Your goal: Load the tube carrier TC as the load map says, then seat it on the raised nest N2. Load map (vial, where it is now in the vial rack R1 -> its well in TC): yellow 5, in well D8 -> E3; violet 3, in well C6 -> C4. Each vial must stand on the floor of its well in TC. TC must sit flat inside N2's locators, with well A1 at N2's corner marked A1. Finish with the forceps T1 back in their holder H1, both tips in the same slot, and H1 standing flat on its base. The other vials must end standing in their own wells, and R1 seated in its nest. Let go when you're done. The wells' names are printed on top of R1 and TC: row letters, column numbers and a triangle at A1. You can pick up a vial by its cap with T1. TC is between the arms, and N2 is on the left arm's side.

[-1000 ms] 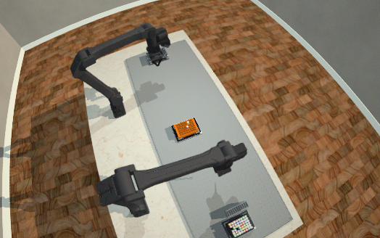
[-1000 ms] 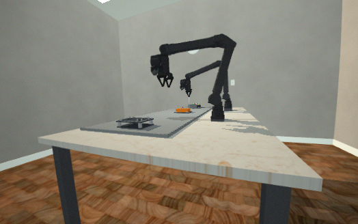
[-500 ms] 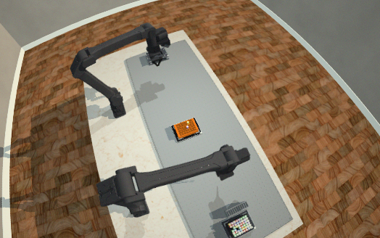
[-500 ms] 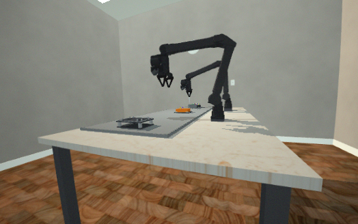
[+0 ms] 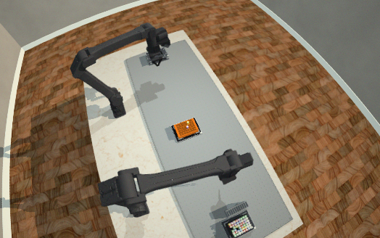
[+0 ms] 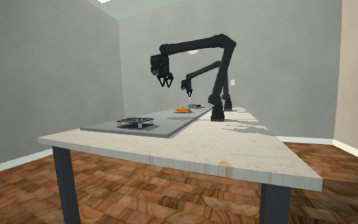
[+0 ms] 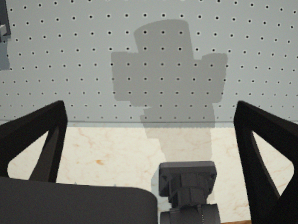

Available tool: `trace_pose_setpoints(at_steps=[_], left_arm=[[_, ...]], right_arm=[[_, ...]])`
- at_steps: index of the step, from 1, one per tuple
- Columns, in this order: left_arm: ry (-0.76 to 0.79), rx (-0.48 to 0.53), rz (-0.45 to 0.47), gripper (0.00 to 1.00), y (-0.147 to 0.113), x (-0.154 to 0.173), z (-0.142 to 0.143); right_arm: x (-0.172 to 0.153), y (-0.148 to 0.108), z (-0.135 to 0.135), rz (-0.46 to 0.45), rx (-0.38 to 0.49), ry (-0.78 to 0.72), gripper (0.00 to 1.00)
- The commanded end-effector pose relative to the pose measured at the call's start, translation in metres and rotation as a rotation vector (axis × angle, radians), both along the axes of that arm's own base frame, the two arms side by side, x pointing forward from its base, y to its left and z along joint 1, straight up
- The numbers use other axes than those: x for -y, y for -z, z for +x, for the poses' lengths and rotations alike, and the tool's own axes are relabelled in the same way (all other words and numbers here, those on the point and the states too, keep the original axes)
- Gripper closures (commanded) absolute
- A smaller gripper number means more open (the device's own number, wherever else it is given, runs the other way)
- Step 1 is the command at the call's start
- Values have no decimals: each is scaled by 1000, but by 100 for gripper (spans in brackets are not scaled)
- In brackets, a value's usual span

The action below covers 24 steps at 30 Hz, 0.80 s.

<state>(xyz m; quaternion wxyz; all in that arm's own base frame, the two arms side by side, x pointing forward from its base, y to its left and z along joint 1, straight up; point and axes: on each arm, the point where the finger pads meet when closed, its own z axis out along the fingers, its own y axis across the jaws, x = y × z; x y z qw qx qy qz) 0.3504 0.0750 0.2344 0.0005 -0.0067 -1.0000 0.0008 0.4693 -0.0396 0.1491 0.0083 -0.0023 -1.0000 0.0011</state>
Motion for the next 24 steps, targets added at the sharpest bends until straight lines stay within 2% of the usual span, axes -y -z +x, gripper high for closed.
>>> trace_pose_setpoints(at_steps=[1, 24], left_arm=[[1, 36, 9, 0, -14, -2, 9], [1, 36, 9, 0, -14, -2, 9]], right_arm=[[14, -18, 20, -6, 37, -6, 93], [46, -19, 22, -8, 36, -6, 93]])
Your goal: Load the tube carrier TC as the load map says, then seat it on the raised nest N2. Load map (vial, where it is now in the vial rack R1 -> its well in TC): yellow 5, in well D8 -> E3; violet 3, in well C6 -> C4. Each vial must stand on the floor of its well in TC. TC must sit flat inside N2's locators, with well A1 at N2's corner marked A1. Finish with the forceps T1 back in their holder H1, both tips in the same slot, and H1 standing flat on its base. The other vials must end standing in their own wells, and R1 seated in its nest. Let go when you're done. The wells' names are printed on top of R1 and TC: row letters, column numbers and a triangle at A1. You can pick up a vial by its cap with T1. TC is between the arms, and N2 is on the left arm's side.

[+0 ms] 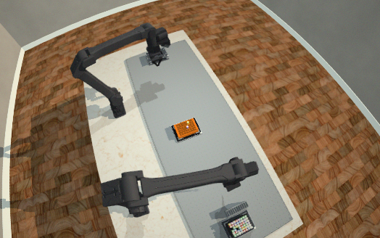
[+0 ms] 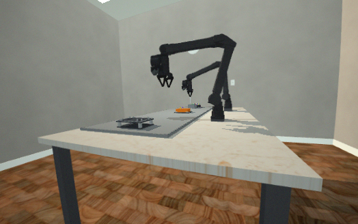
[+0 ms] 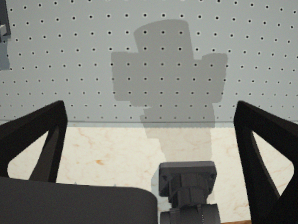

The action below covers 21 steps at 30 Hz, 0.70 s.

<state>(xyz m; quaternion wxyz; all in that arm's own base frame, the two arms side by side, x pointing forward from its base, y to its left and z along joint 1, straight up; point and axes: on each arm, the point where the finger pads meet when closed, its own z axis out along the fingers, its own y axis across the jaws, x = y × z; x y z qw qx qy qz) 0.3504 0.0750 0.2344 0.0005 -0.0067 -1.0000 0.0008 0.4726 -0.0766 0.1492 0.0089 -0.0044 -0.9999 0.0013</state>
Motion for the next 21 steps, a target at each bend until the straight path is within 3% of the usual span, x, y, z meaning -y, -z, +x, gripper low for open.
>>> trace_pose_setpoints(at_steps=[1, 21], left_arm=[[1, 36, 9, 0, -14, -2, 9], [1, 36, 9, 0, -14, -2, 9]], right_arm=[[11, -18, 19, -7, 36, -11, 93], [42, -18, 21, -10, 35, -11, 93]])
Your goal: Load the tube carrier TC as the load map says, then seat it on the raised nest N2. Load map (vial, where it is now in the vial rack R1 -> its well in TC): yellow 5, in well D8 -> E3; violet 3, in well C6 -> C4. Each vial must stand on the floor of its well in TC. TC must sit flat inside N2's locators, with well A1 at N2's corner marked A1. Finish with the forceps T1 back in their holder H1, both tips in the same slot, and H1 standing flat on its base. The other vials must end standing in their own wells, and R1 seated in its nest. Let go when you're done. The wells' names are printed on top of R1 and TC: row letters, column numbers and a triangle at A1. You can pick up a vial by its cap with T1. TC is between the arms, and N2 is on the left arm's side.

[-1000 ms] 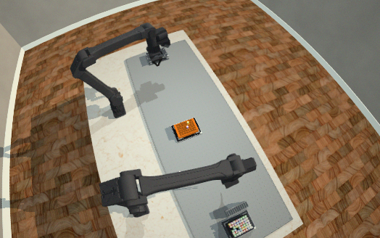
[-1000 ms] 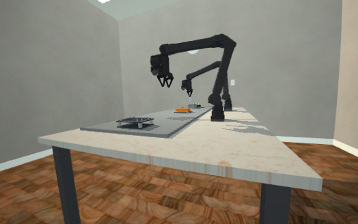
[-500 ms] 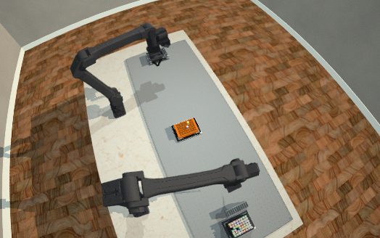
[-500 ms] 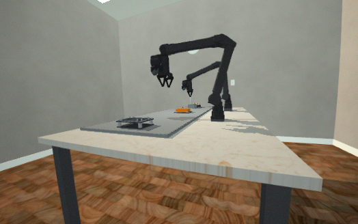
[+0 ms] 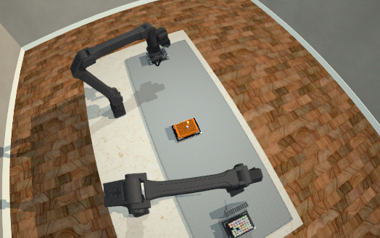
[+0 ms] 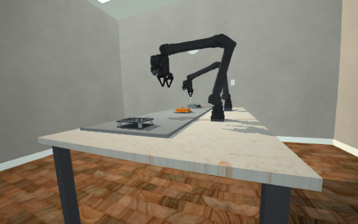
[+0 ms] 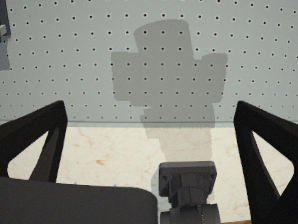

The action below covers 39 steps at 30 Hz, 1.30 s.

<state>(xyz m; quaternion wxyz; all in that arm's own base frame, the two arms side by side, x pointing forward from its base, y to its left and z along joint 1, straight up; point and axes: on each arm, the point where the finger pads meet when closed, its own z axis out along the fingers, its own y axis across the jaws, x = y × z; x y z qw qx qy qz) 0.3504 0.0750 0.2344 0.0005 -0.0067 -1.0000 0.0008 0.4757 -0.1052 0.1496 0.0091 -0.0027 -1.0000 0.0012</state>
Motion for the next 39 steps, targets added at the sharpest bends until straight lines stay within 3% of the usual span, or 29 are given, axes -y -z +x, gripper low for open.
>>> trace_pose_setpoints(at_steps=[1, 39], left_arm=[[1, 36, 9, 0, -14, -2, 9], [1, 36, 9, 0, -14, -2, 9]], right_arm=[[15, -18, 18, -10, 35, -7, 93], [73, -19, 22, -14, 34, -7, 93]])
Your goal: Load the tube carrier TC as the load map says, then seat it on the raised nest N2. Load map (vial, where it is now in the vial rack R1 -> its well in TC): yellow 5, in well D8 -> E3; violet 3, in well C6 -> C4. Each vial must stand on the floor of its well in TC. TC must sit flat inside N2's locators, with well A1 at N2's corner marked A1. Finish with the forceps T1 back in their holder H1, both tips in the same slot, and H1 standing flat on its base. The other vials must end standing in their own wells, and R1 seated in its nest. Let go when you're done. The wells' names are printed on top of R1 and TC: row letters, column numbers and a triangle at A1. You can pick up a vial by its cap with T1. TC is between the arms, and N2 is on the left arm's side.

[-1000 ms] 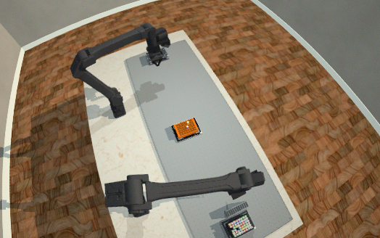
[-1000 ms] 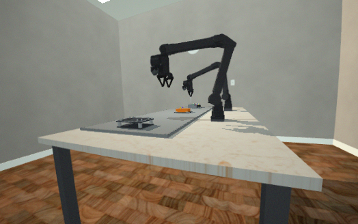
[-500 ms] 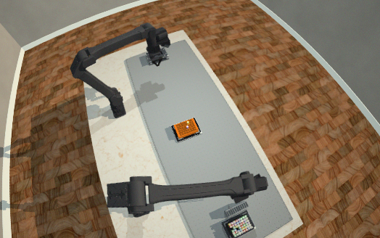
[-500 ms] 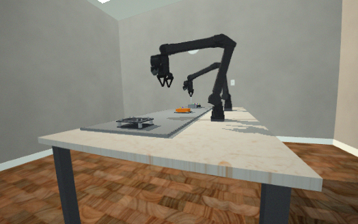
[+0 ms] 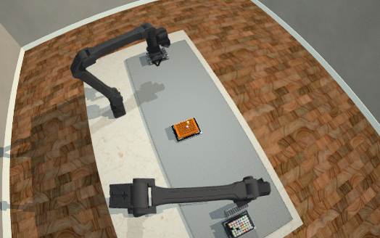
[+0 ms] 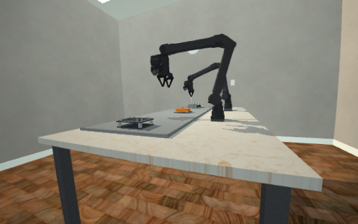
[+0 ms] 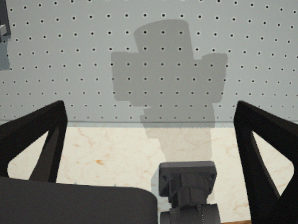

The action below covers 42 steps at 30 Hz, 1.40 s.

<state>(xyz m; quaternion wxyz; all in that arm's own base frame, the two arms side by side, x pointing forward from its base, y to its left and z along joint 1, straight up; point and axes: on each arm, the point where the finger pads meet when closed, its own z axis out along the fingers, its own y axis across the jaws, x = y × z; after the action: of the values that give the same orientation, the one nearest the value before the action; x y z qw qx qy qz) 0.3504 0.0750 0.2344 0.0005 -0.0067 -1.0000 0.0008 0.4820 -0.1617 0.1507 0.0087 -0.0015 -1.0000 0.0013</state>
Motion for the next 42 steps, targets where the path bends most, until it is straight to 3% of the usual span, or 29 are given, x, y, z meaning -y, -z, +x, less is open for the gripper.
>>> trace_pose_setpoints(at_steps=[1, 42], left_arm=[[1, 36, 9, 0, -14, -2, 9], [1, 36, 9, 0, -14, -2, 9]], right_arm=[[18, -18, 16, -14, 33, -5, 93], [80, -18, 20, -17, 32, -5, 93]])
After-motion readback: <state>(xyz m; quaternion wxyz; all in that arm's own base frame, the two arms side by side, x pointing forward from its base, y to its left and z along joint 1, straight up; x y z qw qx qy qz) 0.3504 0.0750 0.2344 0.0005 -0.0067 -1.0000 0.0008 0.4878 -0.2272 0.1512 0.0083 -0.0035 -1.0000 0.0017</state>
